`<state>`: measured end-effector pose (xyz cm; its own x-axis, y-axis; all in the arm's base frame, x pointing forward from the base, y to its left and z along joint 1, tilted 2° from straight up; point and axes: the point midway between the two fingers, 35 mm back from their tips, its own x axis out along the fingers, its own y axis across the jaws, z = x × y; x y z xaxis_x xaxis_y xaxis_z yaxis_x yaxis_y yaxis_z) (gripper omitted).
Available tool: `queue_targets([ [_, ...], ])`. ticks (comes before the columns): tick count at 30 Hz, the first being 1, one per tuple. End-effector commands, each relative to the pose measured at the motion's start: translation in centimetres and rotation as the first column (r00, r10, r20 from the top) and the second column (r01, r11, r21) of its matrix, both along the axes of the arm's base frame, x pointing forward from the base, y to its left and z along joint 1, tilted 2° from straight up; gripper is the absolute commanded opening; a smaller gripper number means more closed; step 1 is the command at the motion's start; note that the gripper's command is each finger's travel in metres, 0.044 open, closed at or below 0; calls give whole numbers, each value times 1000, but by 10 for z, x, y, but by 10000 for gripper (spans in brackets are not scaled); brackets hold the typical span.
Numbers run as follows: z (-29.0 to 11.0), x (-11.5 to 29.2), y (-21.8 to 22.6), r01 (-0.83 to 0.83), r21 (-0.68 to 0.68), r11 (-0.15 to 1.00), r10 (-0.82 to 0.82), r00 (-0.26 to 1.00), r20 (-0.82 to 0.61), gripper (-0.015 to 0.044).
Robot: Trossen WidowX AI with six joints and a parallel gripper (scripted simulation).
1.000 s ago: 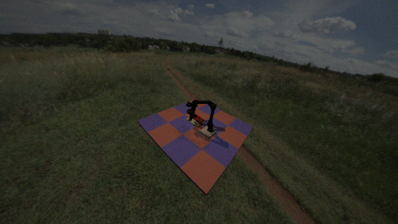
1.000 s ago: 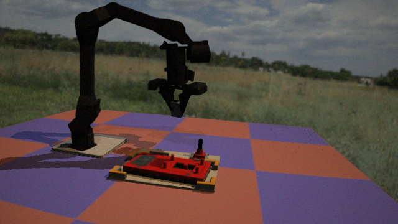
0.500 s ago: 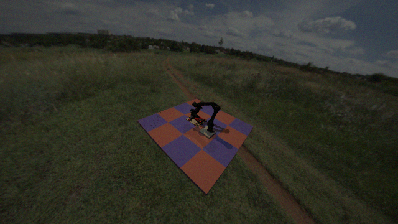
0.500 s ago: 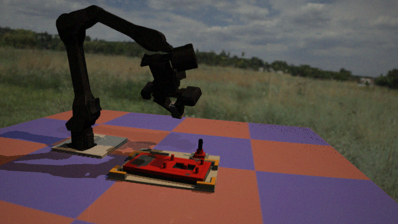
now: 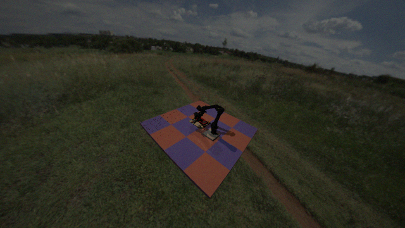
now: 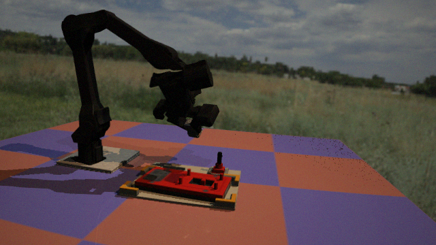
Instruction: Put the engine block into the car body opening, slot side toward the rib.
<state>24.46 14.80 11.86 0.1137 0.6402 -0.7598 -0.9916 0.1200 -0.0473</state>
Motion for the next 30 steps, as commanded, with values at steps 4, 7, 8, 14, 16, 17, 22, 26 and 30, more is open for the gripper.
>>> queue_targets([
  [4,-14,-1,0,-6,4,1000,6,1000,-1,0],
  [7,-21,0,0,-6,4,1000,6,1000,-1,0],
  [8,-23,0,0,-6,4,1000,6,1000,-1,0],
  [14,-34,0,-1,-6,4,1000,6,1000,-1,0],
  [16,-39,0,-1,-6,4,1000,6,1000,-1,0],
  [17,-41,0,-1,-6,4,1000,6,1000,-1,0],
  [22,-51,1,-1,-6,4,1000,6,1000,-1,0],
  [26,-59,1,-1,-6,4,1000,6,1000,-1,0],
  [30,-67,1,-2,-6,4,1000,6,1000,-1,0],
])
